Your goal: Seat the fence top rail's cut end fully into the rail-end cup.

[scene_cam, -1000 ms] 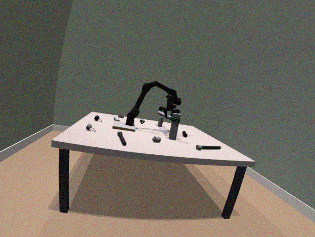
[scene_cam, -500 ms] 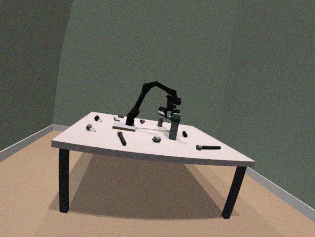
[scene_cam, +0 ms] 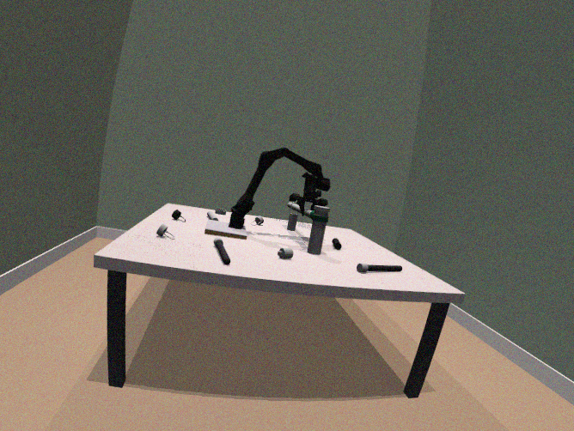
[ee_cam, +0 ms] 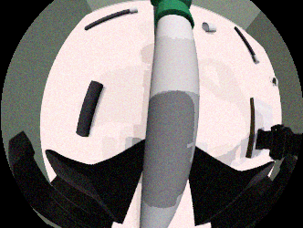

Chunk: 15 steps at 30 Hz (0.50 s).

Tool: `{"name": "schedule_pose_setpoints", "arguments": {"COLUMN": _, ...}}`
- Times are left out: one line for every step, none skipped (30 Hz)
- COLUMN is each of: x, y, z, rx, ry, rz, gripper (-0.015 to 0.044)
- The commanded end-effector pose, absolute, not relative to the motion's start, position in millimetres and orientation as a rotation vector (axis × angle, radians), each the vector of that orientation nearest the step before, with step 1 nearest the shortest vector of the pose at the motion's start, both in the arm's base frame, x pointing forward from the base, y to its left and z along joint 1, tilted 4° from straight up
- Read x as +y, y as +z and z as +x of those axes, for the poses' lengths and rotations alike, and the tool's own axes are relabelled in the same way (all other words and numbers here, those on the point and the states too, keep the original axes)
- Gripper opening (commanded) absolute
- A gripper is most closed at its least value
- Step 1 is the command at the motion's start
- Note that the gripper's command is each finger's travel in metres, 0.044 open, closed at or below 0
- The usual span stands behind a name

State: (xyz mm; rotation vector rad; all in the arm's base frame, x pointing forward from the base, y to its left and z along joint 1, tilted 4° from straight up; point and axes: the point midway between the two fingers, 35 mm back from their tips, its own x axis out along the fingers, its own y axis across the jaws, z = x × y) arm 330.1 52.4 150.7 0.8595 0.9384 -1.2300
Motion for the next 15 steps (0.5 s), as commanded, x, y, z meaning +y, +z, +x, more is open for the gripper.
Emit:
{"name": "schedule_pose_setpoints", "arguments": {"x": 52.3, "y": 150.9, "z": 330.1, "rx": 0.938, "ry": -1.23, "rz": 0.859, "gripper": 0.0}}
{"name": "schedule_pose_setpoints", "arguments": {"x": 52.2, "y": 150.9, "z": 330.2, "rx": 0.938, "ry": -1.23, "rz": 0.859, "gripper": 0.0}}
{"name": "schedule_pose_setpoints", "arguments": {"x": 52.1, "y": 151.0, "z": 330.2, "rx": 0.938, "ry": -1.23, "rz": 0.859, "gripper": 0.0}}
{"name": "schedule_pose_setpoints", "arguments": {"x": 52.0, "y": 151.0, "z": 330.2, "rx": 0.938, "ry": -1.23, "rz": 0.859, "gripper": 0.0}}
{"name": "schedule_pose_setpoints", "arguments": {"x": 51.8, "y": 151.1, "z": 330.2, "rx": 0.937, "ry": -1.23, "rz": 0.859, "gripper": 0.0}}
{"name": "schedule_pose_setpoints", "arguments": {"x": 51.7, "y": 151.2, "z": 330.2, "rx": 0.937, "ry": -1.23, "rz": 0.859, "gripper": 0.0}}
{"name": "schedule_pose_setpoints", "arguments": {"x": 51.5, "y": 151.2, "z": 330.2, "rx": 0.937, "ry": -1.23, "rz": 0.859, "gripper": 0.0}}
{"name": "schedule_pose_setpoints", "arguments": {"x": 51.3, "y": 151.3, "z": 330.2, "rx": 0.937, "ry": -1.23, "rz": 0.859, "gripper": 0.0}}
{"name": "schedule_pose_setpoints", "arguments": {"x": 51.2, "y": 151.4, "z": 330.3, "rx": 0.937, "ry": -1.231, "rz": 0.858, "gripper": 0.0}}
{"name": "schedule_pose_setpoints", "arguments": {"x": 51.0, "y": 151.5, "z": 330.3, "rx": 0.937, "ry": -1.231, "rz": 0.858, "gripper": 0.0}}
{"name": "schedule_pose_setpoints", "arguments": {"x": 50.8, "y": 151.5, "z": 330.3, "rx": 0.936, "ry": -1.231, "rz": 0.858, "gripper": 0.0}}
{"name": "schedule_pose_setpoints", "arguments": {"x": 50.6, "y": 151.6, "z": 330.3, "rx": 0.936, "ry": -1.231, "rz": 0.858, "gripper": 0.0}}
{"name": "schedule_pose_setpoints", "arguments": {"x": 50.5, "y": 151.7, "z": 330.3, "rx": 0.936, "ry": -1.231, "rz": 0.858, "gripper": 0.0}}
{"name": "schedule_pose_setpoints", "arguments": {"x": 50.3, "y": 151.8, "z": 330.4, "rx": 0.936, "ry": -1.231, "rz": 0.858, "gripper": 0.0}}
{"name": "schedule_pose_setpoints", "arguments": {"x": 50.1, "y": 151.9, "z": 330.4, "rx": 0.936, "ry": -1.231, "rz": 0.858, "gripper": 0.0}}
